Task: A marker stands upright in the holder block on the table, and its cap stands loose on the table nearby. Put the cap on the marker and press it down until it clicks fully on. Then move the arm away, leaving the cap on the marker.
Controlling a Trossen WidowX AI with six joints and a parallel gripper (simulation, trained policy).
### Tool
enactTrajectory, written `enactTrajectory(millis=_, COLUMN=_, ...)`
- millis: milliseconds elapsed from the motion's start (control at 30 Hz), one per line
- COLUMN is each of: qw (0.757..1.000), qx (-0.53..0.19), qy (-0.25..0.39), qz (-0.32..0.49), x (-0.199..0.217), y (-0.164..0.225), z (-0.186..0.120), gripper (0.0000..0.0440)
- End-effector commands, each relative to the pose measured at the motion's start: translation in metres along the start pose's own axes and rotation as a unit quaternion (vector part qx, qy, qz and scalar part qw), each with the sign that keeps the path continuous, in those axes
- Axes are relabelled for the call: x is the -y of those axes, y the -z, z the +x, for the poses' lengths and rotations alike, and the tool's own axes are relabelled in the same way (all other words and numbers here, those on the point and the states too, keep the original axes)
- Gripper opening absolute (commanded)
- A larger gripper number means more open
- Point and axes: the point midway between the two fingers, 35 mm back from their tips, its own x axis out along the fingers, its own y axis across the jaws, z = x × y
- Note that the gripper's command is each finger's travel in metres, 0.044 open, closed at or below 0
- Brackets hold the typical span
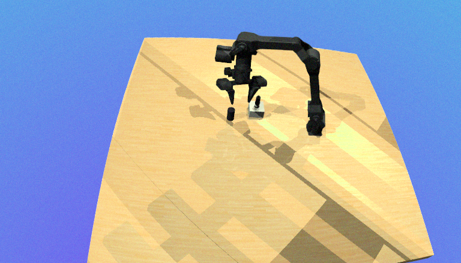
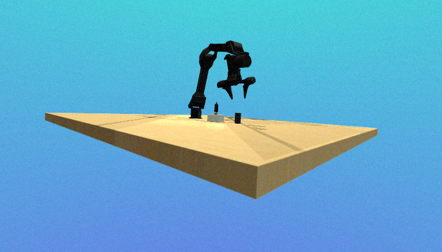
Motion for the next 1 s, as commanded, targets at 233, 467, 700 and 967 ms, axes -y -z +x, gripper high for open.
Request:
enactTrajectory(millis=233, qw=0.999, qx=0.036, qy=0.022, qz=-0.015, x=-0.004, y=-0.023, z=0.008, gripper=0.032)
enactTrajectory(millis=467, qw=0.997, qx=0.058, qy=0.037, qz=-0.026, x=-0.008, y=-0.035, z=0.014, gripper=0.0315)
enactTrajectory(millis=700, qw=0.995, qx=0.078, qy=0.05, qz=-0.04, x=-0.012, y=-0.045, z=0.022, gripper=0.0307)
enactTrajectory(millis=967, qw=0.991, qx=0.095, qy=0.069, qz=-0.058, x=-0.016, y=-0.053, z=0.034, gripper=0.0295)
